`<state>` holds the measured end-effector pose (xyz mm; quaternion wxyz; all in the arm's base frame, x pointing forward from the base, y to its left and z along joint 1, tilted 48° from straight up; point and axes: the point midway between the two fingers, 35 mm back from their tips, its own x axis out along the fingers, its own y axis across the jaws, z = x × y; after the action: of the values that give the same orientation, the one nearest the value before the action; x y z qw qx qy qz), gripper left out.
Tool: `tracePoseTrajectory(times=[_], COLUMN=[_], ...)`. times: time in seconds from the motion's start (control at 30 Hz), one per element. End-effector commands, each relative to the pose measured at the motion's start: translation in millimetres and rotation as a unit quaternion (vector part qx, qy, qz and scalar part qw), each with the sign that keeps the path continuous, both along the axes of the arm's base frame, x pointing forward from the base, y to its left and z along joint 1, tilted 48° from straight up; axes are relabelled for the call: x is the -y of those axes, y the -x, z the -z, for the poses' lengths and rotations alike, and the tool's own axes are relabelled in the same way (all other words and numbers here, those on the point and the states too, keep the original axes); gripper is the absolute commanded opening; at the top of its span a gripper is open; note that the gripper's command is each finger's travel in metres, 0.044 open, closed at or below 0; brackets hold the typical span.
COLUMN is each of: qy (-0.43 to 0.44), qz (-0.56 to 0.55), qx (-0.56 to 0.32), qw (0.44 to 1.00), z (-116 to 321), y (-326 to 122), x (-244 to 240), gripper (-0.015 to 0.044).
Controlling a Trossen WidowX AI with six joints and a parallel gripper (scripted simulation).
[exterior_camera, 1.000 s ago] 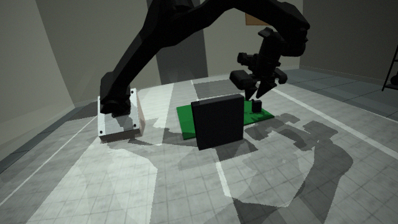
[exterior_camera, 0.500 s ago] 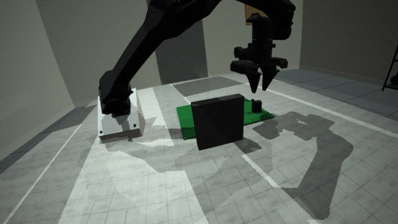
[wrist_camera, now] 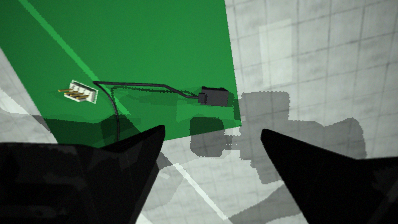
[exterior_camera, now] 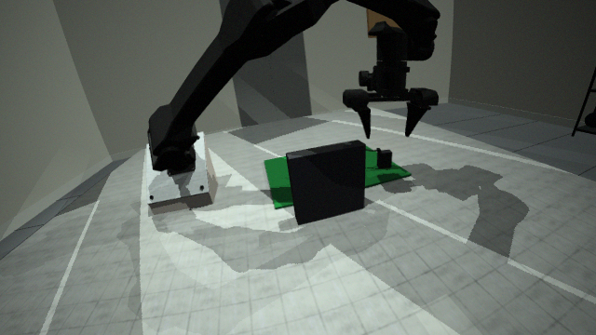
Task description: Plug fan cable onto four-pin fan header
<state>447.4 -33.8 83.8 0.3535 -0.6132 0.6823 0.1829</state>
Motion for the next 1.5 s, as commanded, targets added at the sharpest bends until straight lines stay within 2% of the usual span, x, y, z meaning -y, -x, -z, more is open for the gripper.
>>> tracePoseTrajectory(times=[0.0,0.17,0.37,0.43,1.47], qy=[0.006,0.010,0.010,0.010,0.010], qz=[0.133,0.292,0.456,0.487,0.491], qx=[0.138,0.306,0.486,0.520,0.524], qw=[0.981,0.906,0.745,0.702,0.696], z=[7,16,26,28,50], y=[-4,-9,-14,-15,-17], x=[0,0,1,1,24], gripper=[0.0440,0.0440,0.0440,0.0440,0.0440])
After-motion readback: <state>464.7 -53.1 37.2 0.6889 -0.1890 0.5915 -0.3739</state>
